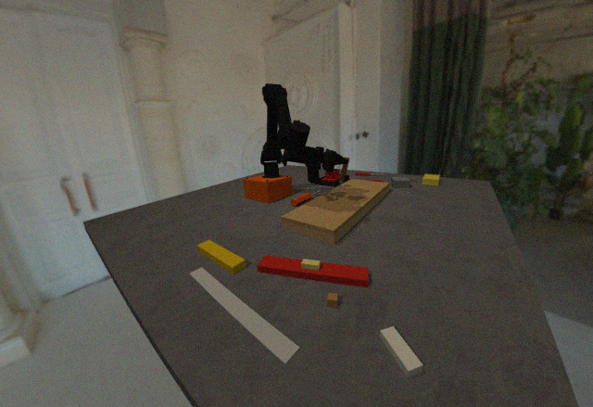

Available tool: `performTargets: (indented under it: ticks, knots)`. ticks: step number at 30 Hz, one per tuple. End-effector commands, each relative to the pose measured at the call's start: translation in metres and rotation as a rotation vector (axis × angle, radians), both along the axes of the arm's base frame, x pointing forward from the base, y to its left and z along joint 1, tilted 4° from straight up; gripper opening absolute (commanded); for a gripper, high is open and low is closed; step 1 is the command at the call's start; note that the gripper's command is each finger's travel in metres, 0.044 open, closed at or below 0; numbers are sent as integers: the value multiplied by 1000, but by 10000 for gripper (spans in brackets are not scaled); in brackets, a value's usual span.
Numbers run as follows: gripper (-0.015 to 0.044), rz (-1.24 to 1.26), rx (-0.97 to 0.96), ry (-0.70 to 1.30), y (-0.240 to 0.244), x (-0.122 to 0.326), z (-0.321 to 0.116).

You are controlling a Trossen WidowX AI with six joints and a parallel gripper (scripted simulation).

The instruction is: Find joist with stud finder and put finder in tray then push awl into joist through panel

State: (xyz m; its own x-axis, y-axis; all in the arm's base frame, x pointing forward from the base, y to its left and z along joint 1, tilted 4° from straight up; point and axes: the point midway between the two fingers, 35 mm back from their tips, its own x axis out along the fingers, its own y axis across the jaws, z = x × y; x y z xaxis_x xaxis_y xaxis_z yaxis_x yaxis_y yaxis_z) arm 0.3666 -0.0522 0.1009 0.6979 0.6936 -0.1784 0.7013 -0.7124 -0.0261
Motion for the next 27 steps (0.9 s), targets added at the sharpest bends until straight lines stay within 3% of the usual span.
performTargets:
  ticks: [1, 27]
  knots:
    - [0, 3, 4, 1, 1, -1, -3]
    - [0, 3, 5, 1, 3, -1, -36]
